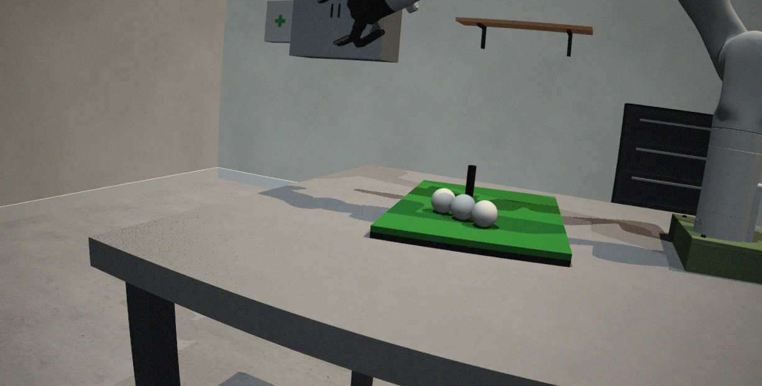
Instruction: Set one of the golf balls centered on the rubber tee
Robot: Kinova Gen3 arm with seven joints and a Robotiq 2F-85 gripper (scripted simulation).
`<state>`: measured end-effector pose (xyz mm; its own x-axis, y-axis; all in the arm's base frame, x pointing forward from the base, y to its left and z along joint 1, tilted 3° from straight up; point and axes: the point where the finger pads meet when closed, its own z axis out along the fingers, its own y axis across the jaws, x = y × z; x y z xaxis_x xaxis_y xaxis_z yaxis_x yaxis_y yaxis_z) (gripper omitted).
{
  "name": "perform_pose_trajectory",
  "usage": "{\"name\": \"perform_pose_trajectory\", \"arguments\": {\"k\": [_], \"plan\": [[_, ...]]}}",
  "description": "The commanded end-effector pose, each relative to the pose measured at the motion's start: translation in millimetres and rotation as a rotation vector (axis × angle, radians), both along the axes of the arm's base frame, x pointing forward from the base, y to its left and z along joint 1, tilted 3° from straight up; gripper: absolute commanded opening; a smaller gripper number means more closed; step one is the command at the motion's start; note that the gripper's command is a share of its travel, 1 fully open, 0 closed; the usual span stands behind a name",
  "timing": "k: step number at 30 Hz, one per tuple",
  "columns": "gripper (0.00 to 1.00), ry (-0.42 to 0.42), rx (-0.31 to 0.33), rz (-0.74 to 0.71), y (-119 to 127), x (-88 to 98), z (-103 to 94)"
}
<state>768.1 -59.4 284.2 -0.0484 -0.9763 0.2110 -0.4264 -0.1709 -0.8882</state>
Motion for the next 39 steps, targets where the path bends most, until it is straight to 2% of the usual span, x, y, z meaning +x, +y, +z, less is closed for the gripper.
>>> {"name": "perform_pose_trajectory", "arguments": {"k": [1,5,9,16,18,25,33,35,39], "plan": [[1.0,0.007,-0.002,0.011,6,-0.9,-1.2],[1.0,0.099,-0.031,0.092,31,-14.2,-27.9],[1.0,0.217,-0.071,0.193,59,-36.8,-61.0],[1.0,0.468,-0.161,0.391,101,-100.9,-123.4],[1.0,0.468,-0.161,0.391,101,-100.9,-123.4],[1.0,0.735,-0.259,0.575,120,-184.9,-172.6],[1.0,0.992,-0.351,0.726,116,-271.0,-198.8],[1.0,0.992,-0.351,0.726,116,-271.0,-198.8],[1.0,1.081,-0.382,0.772,110,-300.5,-202.7]]}}
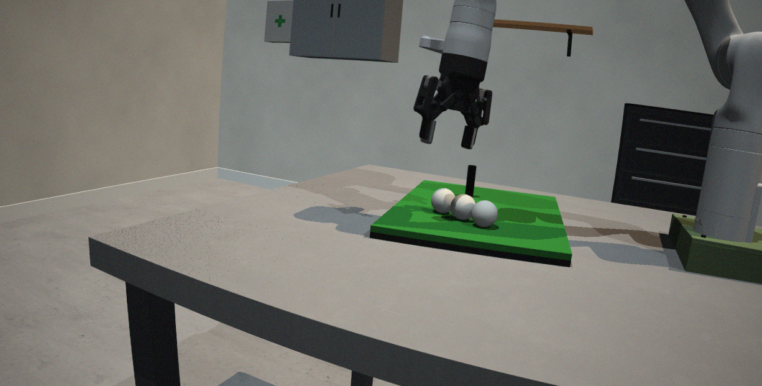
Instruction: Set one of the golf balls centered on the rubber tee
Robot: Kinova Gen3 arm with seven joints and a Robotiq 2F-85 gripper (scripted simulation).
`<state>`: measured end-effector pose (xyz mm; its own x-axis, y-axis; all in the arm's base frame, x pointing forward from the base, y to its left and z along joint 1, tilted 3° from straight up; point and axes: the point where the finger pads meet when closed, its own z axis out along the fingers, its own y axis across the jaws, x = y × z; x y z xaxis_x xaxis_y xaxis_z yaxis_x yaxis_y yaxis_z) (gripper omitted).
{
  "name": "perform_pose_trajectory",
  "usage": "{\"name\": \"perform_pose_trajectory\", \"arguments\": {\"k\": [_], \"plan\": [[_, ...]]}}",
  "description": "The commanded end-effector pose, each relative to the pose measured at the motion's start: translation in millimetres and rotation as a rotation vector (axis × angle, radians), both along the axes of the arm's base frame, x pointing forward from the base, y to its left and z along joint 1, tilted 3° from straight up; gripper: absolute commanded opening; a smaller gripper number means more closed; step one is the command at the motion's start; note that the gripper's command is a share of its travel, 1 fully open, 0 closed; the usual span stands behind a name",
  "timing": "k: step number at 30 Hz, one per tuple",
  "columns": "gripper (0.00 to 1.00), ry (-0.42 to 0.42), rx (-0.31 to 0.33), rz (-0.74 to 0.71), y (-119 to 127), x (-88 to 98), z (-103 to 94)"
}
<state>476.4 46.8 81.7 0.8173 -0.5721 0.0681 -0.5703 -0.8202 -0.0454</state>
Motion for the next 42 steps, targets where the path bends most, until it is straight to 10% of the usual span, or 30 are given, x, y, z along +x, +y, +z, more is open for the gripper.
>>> {"name": "perform_pose_trajectory", "arguments": {"k": [1,20,42], "plan": [[1.0,0.039,-0.017,0.03,2,-14.5,-0.6],[1.0,0.107,-0.049,0.068,-4,-38.3,-5.9],[1.0,0.108,-0.049,0.067,-9,-42.2,-99.2]]}}
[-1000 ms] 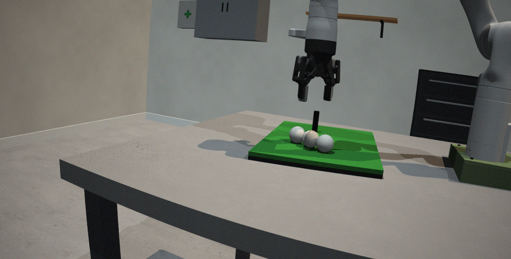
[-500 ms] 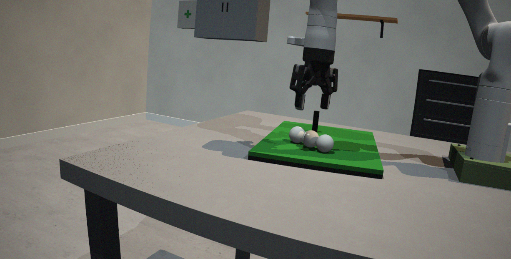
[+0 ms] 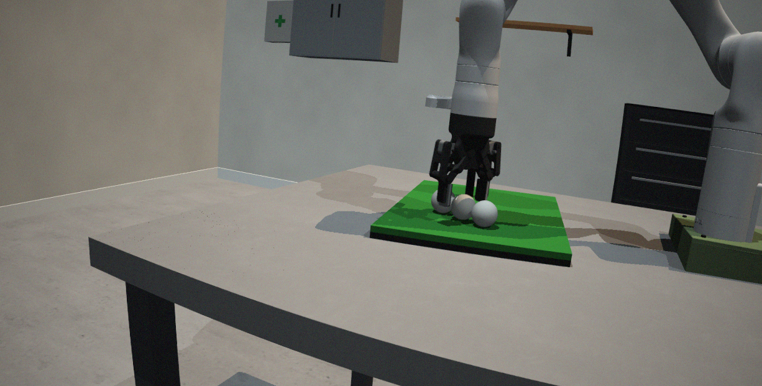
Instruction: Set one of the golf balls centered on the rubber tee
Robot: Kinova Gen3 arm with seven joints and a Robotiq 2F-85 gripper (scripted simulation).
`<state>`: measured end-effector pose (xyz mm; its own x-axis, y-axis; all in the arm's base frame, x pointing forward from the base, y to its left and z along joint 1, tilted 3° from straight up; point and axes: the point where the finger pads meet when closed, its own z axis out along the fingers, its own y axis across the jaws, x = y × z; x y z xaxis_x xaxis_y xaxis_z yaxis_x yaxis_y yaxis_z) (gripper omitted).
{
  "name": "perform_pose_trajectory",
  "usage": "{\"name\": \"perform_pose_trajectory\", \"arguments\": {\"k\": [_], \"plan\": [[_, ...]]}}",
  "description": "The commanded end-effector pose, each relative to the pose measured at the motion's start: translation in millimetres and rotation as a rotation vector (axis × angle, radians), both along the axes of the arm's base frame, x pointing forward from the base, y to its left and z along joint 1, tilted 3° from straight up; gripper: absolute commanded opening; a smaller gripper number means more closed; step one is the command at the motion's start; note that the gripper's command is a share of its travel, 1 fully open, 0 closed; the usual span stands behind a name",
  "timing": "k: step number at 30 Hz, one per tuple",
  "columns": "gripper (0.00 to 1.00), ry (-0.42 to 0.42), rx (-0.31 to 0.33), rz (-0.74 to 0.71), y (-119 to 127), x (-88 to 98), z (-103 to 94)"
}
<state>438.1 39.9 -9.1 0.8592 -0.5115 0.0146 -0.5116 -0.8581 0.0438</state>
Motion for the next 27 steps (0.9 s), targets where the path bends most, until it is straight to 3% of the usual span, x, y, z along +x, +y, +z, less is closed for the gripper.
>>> {"name": "perform_pose_trajectory", "arguments": {"k": [1,13,14,27], "plan": [[1.0,0.014,-0.004,-0.003,-2.5,-3.9,-8.7],[1.0,0.014,-0.004,-0.003,-2.5,-3.9,-8.7],[0.0,0.014,-0.004,-0.003,-2.5,-3.9,-8.7],[0.0,0.014,-0.004,-0.003,-2.5,-3.9,-8.7]]}}
